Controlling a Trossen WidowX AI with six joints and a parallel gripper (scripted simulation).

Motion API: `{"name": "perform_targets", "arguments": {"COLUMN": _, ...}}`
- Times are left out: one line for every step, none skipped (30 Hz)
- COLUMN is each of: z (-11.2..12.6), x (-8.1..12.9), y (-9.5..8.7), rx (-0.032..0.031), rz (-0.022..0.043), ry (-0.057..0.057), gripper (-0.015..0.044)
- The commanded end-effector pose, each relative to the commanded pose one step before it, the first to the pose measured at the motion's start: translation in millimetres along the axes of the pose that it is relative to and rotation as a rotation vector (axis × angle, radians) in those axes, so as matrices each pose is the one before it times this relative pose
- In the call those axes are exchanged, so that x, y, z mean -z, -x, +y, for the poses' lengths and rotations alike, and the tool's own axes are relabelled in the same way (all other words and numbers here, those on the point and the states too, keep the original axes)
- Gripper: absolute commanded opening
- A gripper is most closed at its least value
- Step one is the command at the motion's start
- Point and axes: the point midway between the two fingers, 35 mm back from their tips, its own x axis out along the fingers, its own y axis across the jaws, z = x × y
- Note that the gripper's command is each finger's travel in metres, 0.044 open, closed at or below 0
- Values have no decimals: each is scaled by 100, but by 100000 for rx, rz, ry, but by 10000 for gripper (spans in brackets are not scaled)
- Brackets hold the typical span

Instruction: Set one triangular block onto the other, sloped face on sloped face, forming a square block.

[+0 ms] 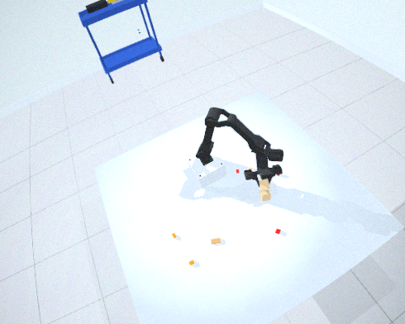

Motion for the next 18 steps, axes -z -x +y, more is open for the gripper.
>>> {"name": "perform_targets", "arguments": {"z": 12, "x": -15, "y": -78, "rx": 4, "rz": -280, "ry": 151, "gripper": 0}}
{"name": "perform_targets", "arguments": {"z": 2, "x": 0, "y": -42, "rx": 0, "rz": -2, "ry": 0, "gripper": 0}}
{"name": "perform_targets", "arguments": {"z": 2, "x": 0, "y": -52, "rx": 1, "rz": -2, "ry": 0, "gripper": 0}}
{"name": "perform_targets", "arguments": {"z": 2, "x": 0, "y": -61, "rx": 2, "rz": -2, "ry": 0, "gripper": 0}}
{"name": "perform_targets", "arguments": {"z": 2, "x": 0, "y": -65, "rx": 2, "rz": -2, "ry": 1, "gripper": 0}}
{"name": "perform_targets", "arguments": {"z": 2, "x": 0, "y": -66, "rx": 2, "rz": -2, "ry": 1, "gripper": 0}}
{"name": "perform_targets", "arguments": {"z": 2, "x": 0, "y": -66, "rx": 2, "rz": -2, "ry": 1, "gripper": 0}}
{"name": "perform_targets", "arguments": {"z": 2, "x": 0, "y": -66, "rx": 3, "rz": -2, "ry": 0, "gripper": 0}}
{"name": "perform_targets", "arguments": {"z": 2, "x": 0, "y": -66, "rx": 3, "rz": -2, "ry": 0, "gripper": 0}}
{"name": "perform_targets", "arguments": {"z": 2, "x": 0, "y": -66, "rx": 3, "rz": -2, "ry": 0, "gripper": 0}}
{"name": "perform_targets", "arguments": {"z": 1, "x": 0, "y": -66, "rx": 3, "rz": -2, "ry": 0, "gripper": 0}}
{"name": "perform_targets", "arguments": {"z": 2, "x": 0, "y": -65, "rx": 3, "rz": -2, "ry": -1, "gripper": 0}}
{"name": "perform_targets", "arguments": {"z": 2, "x": 0, "y": -65, "rx": 3, "rz": -2, "ry": -1, "gripper": 0}}
{"name": "perform_targets", "arguments": {"z": 1, "x": 1, "y": -65, "rx": 3, "rz": -2, "ry": -1, "gripper": 0}}
{"name": "perform_targets", "arguments": {"z": 1, "x": 1, "y": -65, "rx": 3, "rz": -2, "ry": -1, "gripper": 0}}
{"name": "perform_targets", "arguments": {"z": 2, "x": 1, "y": -65, "rx": 4, "rz": -2, "ry": -1, "gripper": 0}}
{"name": "perform_targets", "arguments": {"z": 4, "x": 1, "y": -65, "rx": 4, "rz": -2, "ry": -1, "gripper": 0}}
{"name": "perform_targets", "arguments": {"z": 4, "x": 1, "y": -65, "rx": 4, "rz": -2, "ry": -1, "gripper": 0}}
